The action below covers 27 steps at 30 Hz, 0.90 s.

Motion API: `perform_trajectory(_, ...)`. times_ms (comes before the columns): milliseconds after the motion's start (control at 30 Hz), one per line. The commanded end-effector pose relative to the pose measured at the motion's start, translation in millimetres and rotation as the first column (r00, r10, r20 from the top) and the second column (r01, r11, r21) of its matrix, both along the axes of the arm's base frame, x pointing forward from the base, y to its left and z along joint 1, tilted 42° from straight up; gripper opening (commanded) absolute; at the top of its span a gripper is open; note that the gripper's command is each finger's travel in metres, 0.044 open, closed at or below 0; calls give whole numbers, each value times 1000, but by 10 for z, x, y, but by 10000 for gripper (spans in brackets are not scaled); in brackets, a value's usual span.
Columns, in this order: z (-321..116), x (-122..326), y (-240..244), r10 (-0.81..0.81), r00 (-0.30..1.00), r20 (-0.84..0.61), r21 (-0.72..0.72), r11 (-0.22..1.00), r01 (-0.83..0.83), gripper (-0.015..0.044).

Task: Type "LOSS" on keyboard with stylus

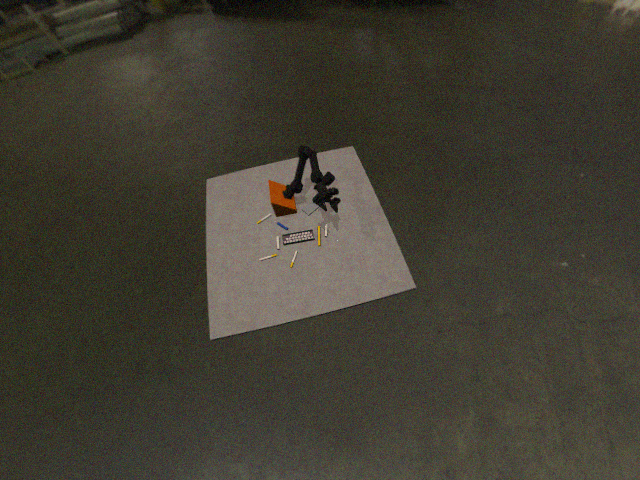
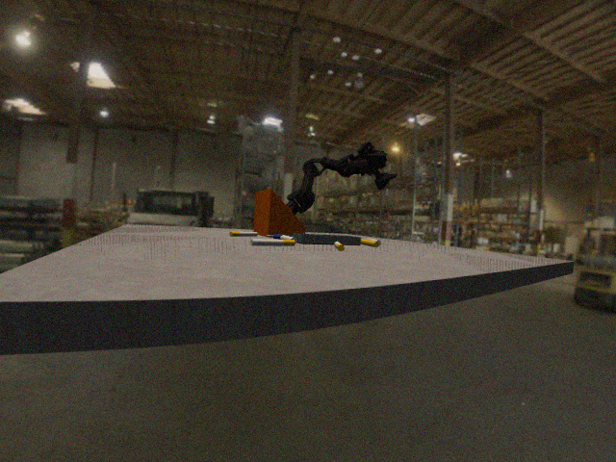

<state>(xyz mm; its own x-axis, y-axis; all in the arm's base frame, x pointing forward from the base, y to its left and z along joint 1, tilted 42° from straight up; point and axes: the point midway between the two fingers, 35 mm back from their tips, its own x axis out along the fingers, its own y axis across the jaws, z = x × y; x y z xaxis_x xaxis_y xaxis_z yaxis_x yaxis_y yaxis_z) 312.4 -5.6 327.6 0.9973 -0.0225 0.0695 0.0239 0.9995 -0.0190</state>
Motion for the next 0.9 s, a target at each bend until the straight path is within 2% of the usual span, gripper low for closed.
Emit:
perform_trajectory(0, -12, 9, 0, 1, 1000, -6, 1, 1000, -1, 414)
perform_trajectory(100, -192, 132, 3, 22, 995, -95, 14, 1000, -20, 335)
perform_trajectory(267, -847, 430, 5, 102, 915, -390, 95, 993, -70, 204)
perform_trajectory(400, -1474, 522, 46, 217, 743, -633, 205, 973, -110, 99)
perform_trajectory(533, -2007, 466, 100, 353, 517, -780, 360, 928, -91, 0)
perform_trajectory(633, -2301, 370, 153, 469, 341, -815, 486, 873, -40, 0)
perform_trajectory(767, -2576, 225, 225, 627, 132, -767, 640, 763, 91, 0)
perform_trajectory(867, -2642, 180, 248, 682, 72, -728, 684, 714, 152, 0)
